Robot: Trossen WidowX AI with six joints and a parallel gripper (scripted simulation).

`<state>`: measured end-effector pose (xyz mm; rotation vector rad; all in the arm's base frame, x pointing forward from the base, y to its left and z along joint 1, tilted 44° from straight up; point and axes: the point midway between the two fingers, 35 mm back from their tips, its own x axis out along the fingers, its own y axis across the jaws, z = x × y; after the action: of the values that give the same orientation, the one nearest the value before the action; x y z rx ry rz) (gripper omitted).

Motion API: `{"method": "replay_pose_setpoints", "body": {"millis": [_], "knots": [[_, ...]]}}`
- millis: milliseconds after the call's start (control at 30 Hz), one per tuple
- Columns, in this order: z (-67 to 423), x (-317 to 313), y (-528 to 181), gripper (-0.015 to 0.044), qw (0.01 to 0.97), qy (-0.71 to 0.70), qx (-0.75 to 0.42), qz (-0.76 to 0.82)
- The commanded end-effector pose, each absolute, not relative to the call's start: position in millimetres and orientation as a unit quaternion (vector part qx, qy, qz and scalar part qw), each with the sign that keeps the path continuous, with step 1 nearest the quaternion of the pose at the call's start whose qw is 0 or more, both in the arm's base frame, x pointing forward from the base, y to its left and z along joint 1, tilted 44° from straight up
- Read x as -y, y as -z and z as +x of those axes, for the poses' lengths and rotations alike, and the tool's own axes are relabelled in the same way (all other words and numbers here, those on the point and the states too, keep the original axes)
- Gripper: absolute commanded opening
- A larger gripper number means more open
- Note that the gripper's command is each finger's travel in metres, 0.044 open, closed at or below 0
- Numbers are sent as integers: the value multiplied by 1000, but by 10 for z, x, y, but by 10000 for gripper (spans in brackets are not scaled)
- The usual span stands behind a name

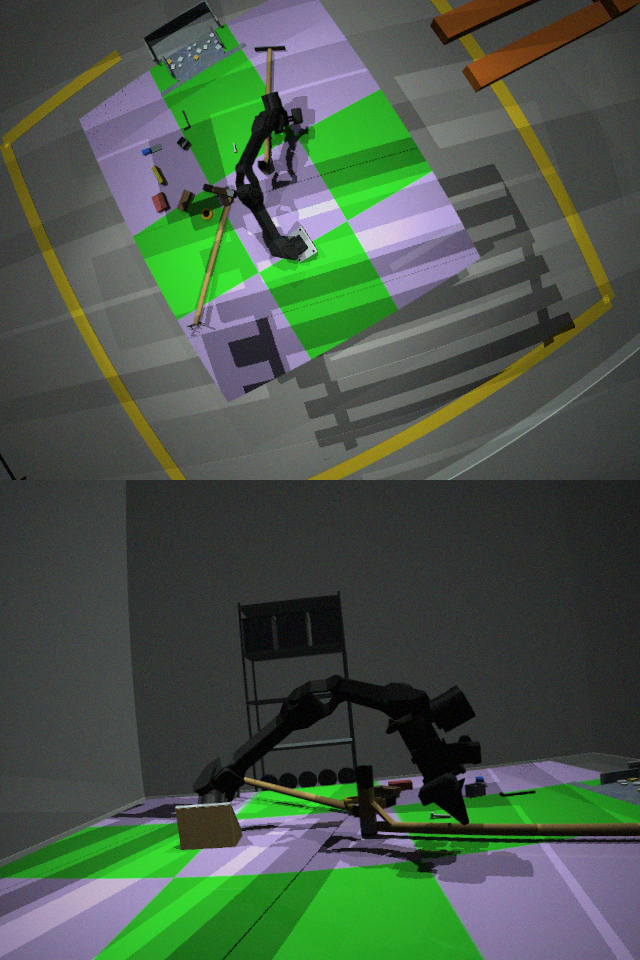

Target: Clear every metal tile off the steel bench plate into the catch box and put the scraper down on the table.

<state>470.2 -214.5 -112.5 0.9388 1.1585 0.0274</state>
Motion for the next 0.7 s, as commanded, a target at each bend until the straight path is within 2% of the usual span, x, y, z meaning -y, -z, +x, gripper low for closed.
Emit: {"method": "replay_pose_setpoints", "body": {"millis": [0, 667], "knots": [[4698, 2075, 1188, 0, 733, -11, -528, 429], [4704, 1854, 1351, 0, 733, -11, -528, 429]]}}
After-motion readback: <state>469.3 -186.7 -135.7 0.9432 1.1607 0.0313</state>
